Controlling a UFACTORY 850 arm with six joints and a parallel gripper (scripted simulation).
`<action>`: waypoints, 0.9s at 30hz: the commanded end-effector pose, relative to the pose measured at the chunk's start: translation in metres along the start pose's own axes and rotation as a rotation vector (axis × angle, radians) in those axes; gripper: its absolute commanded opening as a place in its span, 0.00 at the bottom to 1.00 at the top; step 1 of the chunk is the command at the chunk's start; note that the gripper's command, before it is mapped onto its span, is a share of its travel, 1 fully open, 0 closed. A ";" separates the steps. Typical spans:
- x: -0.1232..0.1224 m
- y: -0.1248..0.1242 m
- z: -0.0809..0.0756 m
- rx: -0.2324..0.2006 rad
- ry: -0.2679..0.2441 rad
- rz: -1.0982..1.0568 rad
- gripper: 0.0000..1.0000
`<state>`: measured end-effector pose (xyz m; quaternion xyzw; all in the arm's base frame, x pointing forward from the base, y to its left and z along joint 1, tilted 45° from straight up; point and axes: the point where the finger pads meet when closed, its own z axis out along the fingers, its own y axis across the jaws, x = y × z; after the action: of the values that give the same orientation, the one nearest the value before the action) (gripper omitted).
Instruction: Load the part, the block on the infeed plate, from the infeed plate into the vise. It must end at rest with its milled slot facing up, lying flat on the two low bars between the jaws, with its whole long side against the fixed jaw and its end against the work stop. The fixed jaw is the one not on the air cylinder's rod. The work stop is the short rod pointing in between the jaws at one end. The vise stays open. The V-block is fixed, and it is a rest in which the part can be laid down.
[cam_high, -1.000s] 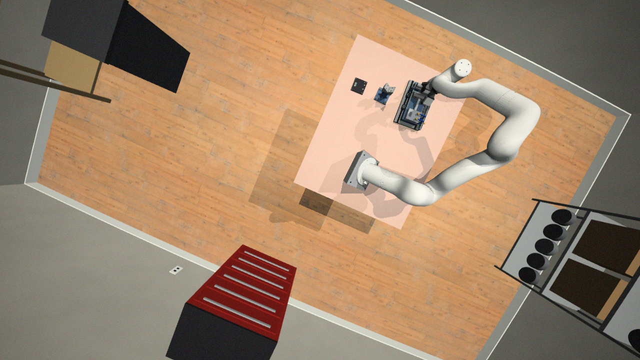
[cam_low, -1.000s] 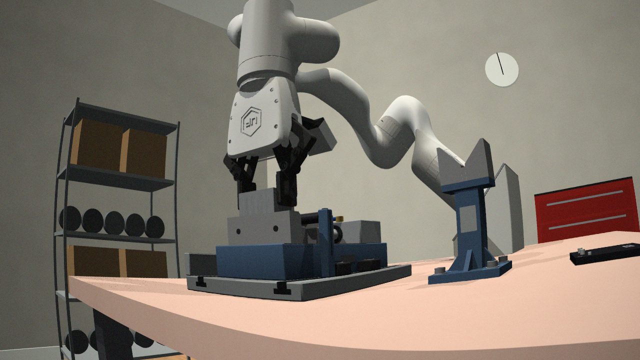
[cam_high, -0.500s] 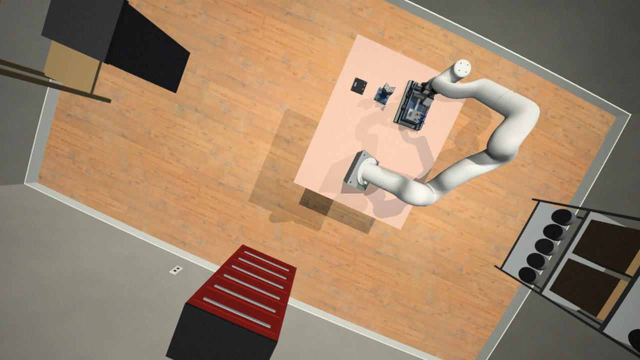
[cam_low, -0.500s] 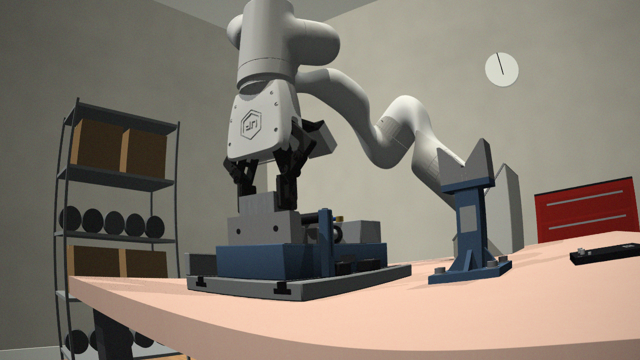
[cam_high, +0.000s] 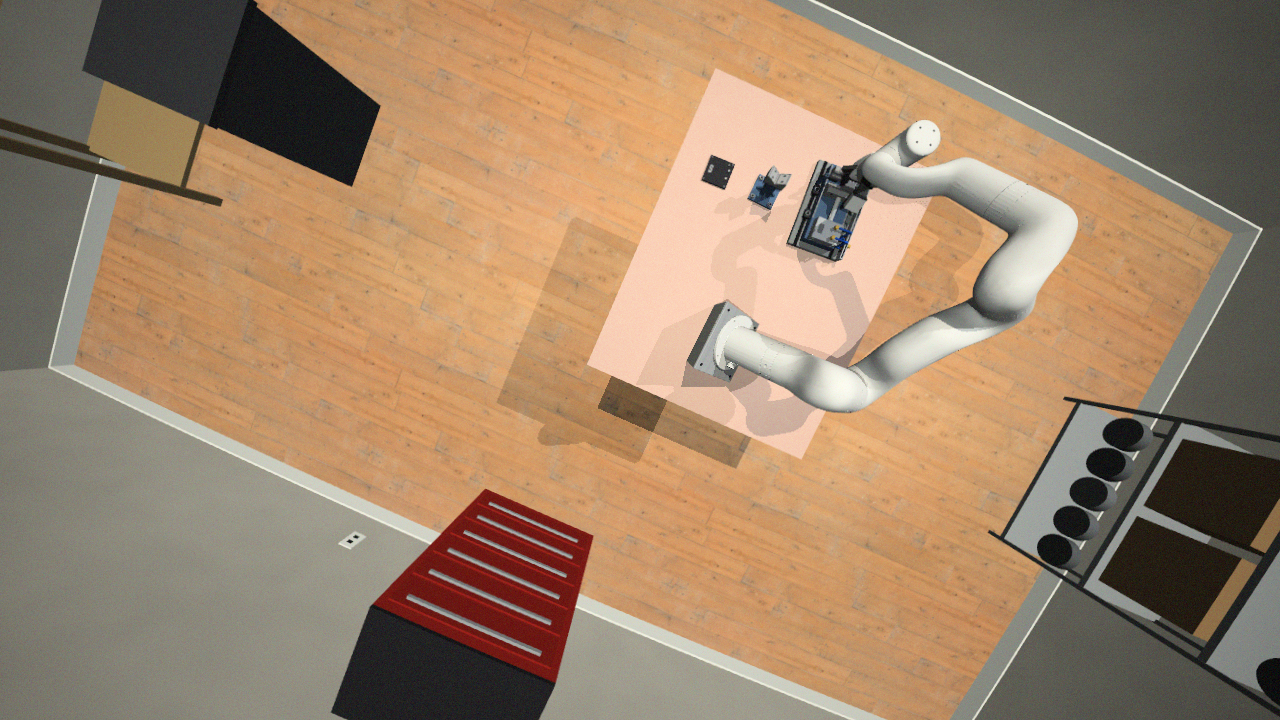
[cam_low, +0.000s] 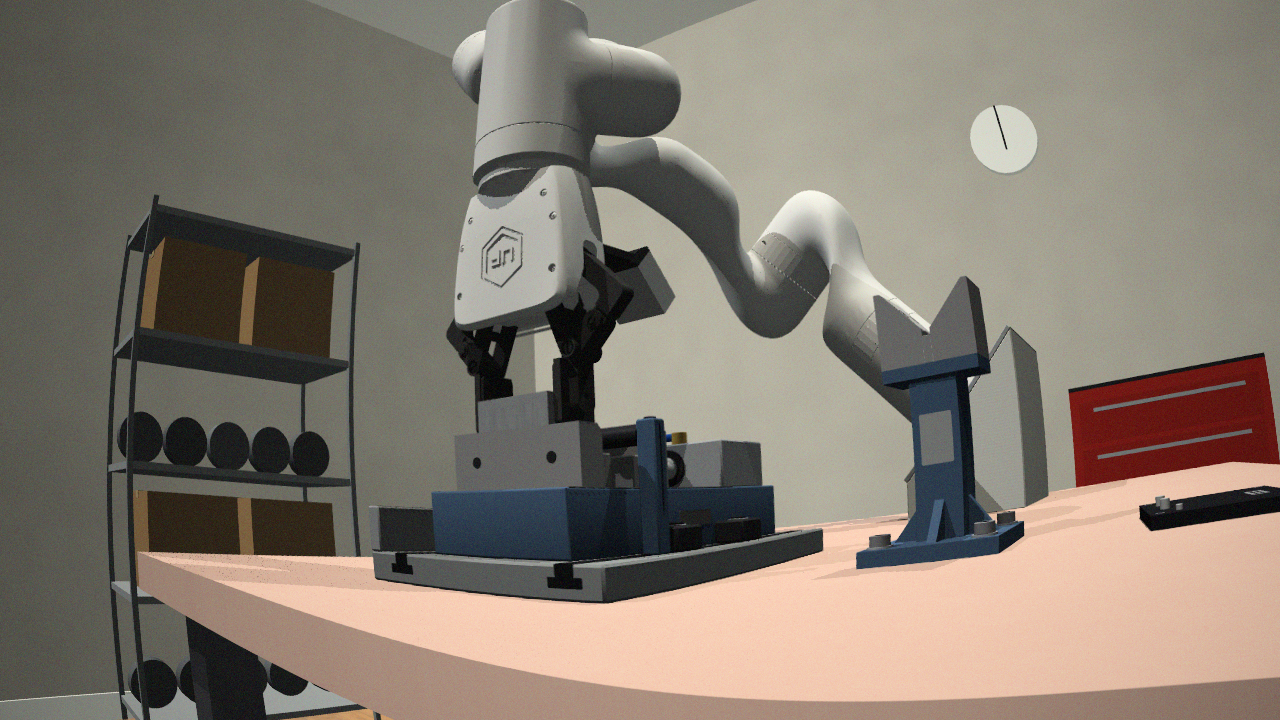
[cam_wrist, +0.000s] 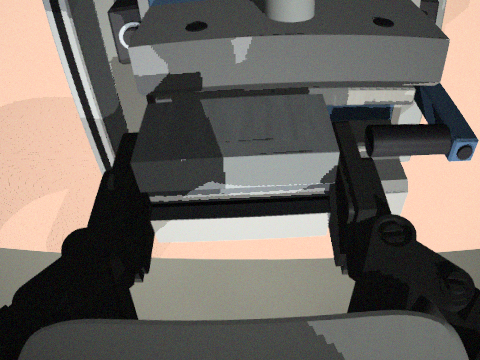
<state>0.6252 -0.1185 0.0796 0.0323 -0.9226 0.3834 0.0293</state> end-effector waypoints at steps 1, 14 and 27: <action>-0.001 0.000 0.000 0.000 -0.002 0.001 0.00; -0.001 0.000 0.004 0.000 -0.002 0.001 0.00; -0.001 0.000 0.006 0.000 -0.002 0.001 0.00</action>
<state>0.6250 -0.1233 0.0748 0.0323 -0.9226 0.3834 0.0293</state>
